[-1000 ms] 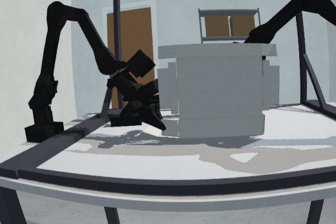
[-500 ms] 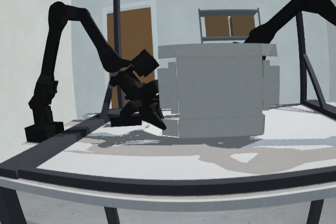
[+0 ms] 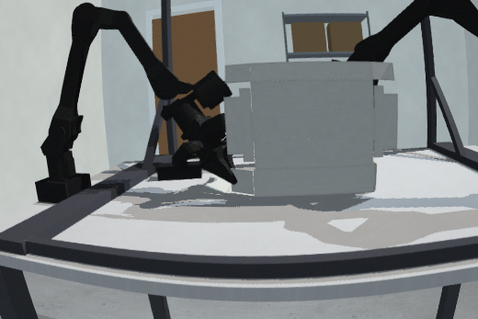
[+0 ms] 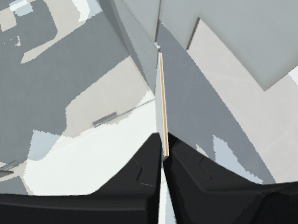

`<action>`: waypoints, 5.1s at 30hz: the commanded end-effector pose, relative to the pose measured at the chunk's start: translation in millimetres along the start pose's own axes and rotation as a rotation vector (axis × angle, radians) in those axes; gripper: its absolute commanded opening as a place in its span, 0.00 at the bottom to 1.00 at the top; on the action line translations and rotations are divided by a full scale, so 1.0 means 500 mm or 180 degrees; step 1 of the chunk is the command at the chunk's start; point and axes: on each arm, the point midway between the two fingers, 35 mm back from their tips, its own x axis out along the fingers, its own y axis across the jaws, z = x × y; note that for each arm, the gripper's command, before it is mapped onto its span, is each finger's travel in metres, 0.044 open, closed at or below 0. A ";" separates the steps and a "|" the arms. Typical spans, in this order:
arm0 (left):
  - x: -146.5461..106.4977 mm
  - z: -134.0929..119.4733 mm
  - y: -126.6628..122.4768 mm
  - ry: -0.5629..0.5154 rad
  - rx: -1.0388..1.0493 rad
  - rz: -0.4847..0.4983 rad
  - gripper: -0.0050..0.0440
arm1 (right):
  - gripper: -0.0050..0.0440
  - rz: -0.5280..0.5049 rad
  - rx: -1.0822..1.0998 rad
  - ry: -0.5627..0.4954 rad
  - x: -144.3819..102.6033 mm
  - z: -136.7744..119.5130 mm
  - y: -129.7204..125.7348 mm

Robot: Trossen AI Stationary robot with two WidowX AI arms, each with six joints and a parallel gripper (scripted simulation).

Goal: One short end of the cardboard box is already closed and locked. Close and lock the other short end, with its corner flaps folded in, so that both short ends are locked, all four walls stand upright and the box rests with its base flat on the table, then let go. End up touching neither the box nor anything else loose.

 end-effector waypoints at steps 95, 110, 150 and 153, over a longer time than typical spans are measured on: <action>-0.014 -0.012 0.004 0.0064 -0.0015 0.0038 0.10 | 0.10 -0.1207 0.1841 0.0527 0.000 0.057 0.075; -0.014 -0.012 0.004 0.0068 -0.0016 0.0038 0.10 | 0.10 -0.1262 0.1931 0.0551 0.001 0.066 0.078; -0.014 -0.013 0.004 0.0071 -0.0018 0.0037 0.10 | 0.10 -0.1630 0.2634 0.0721 0.016 0.090 0.086; -0.014 -0.013 0.004 0.0071 -0.0018 0.0037 0.10 | 0.10 -0.1718 0.2808 0.0754 0.019 0.092 0.087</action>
